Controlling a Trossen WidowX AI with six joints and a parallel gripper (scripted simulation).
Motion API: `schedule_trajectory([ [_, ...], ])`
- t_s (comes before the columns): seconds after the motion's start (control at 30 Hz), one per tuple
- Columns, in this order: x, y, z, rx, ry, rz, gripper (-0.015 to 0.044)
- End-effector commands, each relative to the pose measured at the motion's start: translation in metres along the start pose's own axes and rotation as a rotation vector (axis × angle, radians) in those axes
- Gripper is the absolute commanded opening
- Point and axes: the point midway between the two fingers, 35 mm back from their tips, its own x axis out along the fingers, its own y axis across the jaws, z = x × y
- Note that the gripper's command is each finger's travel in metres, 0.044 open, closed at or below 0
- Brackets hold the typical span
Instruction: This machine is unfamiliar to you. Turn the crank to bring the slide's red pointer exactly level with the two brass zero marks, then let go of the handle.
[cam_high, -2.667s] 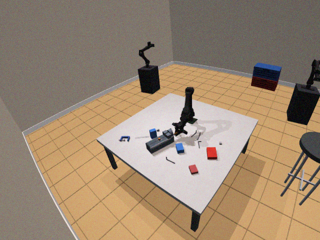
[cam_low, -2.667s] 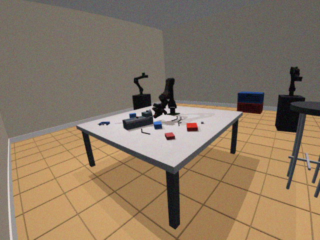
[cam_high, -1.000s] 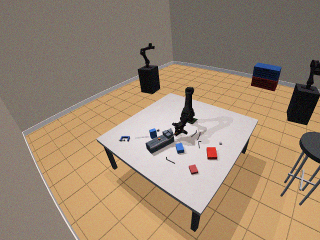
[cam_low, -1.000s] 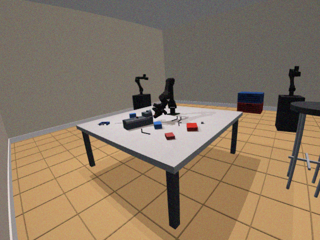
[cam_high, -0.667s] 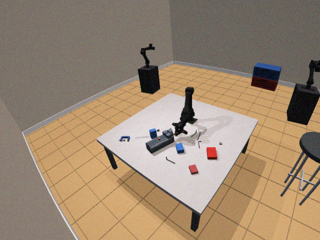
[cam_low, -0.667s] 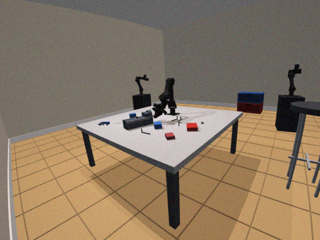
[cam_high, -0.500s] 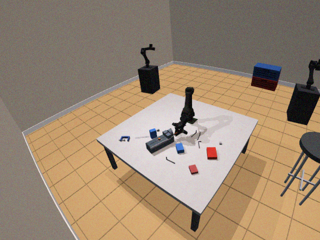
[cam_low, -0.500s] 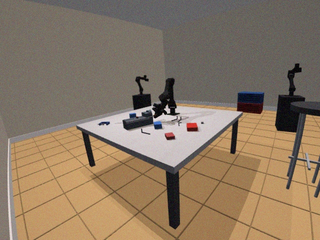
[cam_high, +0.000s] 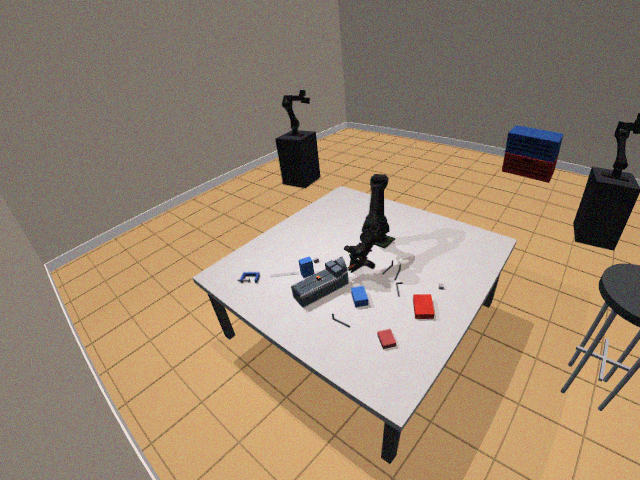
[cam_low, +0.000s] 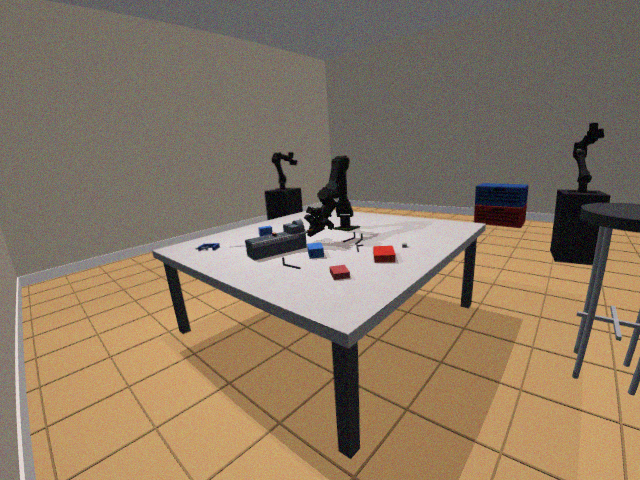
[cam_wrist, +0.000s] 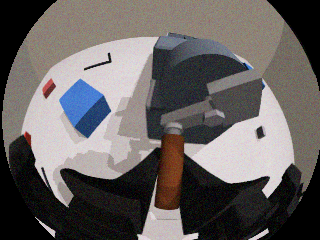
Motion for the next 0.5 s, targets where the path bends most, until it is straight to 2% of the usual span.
schedule_trajectory([
  [0.0, 0.0007, -0.0008, -0.0006, -0.004, 0.003, -0.005, 0.0000],
  [0.47, 0.0000, 0.0000, 0.0000, 0.000, 0.000, 0.000, 0.0000],
])
